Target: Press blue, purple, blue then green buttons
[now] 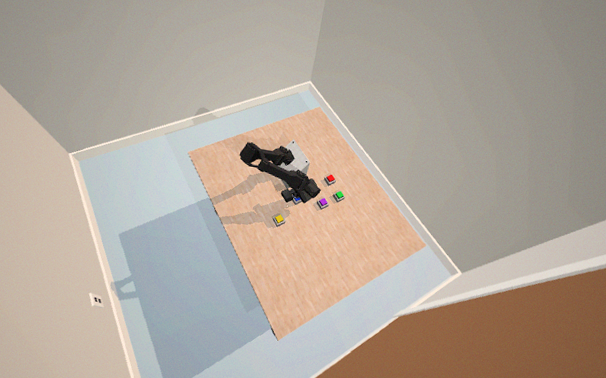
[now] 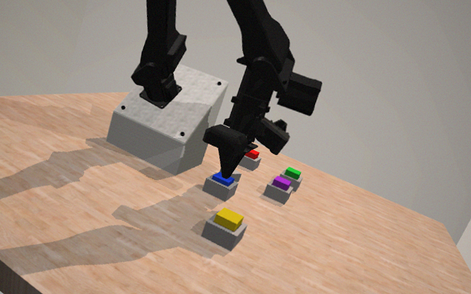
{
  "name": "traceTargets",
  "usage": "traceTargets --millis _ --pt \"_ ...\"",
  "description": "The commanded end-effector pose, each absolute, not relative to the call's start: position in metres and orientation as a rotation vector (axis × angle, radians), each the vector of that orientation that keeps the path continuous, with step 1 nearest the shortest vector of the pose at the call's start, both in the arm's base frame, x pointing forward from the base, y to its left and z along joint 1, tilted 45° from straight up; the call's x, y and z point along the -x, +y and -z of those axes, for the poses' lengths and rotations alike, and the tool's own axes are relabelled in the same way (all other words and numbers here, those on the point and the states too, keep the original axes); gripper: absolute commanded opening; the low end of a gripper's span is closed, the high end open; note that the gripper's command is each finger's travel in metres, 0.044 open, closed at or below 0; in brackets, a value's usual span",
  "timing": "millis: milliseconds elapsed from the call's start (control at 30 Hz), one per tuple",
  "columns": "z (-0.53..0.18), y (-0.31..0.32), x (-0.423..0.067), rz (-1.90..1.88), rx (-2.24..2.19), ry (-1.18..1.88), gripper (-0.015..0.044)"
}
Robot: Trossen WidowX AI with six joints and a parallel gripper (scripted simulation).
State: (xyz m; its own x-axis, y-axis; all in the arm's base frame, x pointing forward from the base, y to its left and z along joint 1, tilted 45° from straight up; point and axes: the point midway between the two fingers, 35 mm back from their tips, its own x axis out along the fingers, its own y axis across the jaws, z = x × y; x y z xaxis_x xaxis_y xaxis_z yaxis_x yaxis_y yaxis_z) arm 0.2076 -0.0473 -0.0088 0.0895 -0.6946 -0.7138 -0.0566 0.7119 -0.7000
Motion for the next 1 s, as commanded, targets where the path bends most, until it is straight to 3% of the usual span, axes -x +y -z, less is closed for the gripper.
traceTargets --millis 0,367,967 --pt "0.009 -0.049 -0.205 0.532 0.681 1.427 0.0020" --pt "0.009 -0.049 -0.205 0.532 0.681 1.427 0.0020" --pt "-0.057 0.018 -0.197 0.529 0.678 1.429 0.0020"
